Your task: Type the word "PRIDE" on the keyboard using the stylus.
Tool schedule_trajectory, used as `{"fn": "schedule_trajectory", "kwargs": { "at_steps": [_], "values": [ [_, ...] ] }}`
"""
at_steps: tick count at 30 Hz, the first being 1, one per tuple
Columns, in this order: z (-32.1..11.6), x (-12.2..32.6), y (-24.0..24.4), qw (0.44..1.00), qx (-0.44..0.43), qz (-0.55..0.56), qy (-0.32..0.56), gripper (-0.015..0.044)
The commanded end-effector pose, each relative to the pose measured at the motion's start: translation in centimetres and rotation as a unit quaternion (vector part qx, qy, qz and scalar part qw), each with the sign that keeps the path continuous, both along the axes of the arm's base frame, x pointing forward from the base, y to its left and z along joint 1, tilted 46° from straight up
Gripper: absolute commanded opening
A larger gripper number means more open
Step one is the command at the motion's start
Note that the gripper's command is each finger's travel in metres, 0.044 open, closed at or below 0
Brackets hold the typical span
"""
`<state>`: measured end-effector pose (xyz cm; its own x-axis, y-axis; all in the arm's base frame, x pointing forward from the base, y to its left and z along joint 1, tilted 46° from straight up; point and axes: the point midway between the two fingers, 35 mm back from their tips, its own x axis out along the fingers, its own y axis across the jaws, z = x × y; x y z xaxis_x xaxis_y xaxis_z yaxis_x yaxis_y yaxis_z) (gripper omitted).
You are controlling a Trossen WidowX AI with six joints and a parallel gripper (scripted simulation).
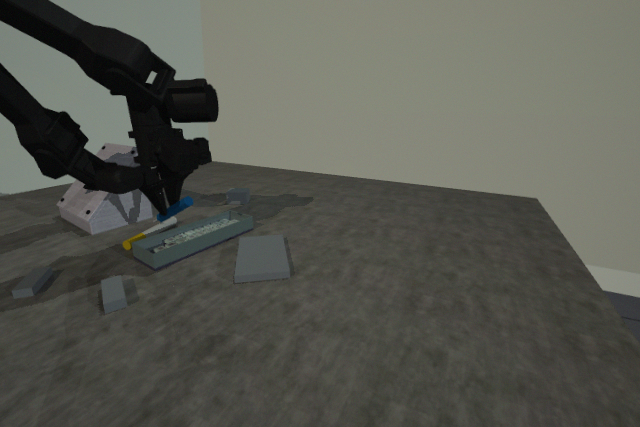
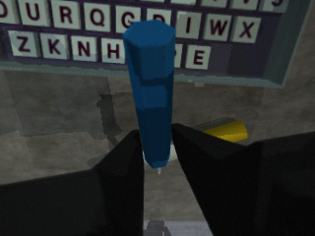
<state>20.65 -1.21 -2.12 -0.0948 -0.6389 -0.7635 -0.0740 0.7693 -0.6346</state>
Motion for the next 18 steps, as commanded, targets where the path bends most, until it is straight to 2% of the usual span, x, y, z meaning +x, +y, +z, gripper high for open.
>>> {"fn": "schedule_trajectory", "kwargs": {
  "at_steps": [1,18],
  "values": [
    [0.1,0.0,0.1,0.999,0.044,0.021,0.014,0.0],
    [1.5,1.3,0.8,0.959,0.213,0.187,0.025,0.0]
  ]
}}
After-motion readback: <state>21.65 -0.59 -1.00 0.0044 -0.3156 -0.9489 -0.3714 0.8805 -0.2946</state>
